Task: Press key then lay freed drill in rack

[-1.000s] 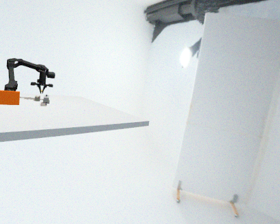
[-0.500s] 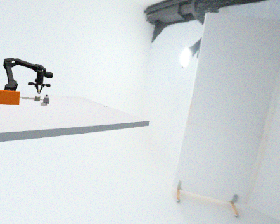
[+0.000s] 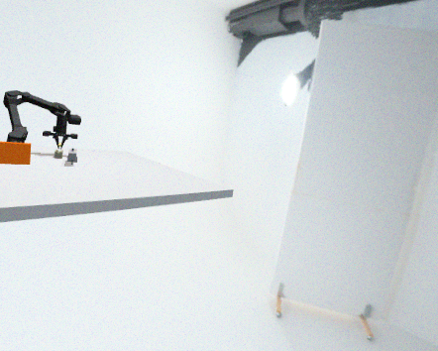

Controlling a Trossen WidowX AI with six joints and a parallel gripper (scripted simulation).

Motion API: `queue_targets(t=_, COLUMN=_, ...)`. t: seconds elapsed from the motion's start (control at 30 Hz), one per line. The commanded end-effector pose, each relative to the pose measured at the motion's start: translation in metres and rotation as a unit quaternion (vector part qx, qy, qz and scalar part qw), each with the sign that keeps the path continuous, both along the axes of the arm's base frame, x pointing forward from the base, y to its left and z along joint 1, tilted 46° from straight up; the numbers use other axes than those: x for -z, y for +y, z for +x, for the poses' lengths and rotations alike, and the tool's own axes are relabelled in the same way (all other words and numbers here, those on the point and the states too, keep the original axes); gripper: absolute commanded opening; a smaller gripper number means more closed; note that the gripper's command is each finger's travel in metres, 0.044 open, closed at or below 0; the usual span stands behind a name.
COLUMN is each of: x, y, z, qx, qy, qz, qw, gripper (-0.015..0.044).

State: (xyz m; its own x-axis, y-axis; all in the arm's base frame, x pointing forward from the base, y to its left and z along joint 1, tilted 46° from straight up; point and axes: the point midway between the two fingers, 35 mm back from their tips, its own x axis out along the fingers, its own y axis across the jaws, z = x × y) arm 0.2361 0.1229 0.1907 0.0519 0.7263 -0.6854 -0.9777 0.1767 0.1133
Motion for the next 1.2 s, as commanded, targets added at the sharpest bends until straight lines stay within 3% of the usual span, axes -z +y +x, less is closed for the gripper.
queue_targets(t=0.0, x=0.007, y=0.004, z=-0.001, qx=0.002, qy=0.004, qz=-0.002, qw=1.0, gripper=0.0)
queue_targets(t=1.17, x=0.029, y=0.027, z=0.0, qx=0.002, qy=0.004, qz=-0.001, qw=1.0, gripper=0.0)
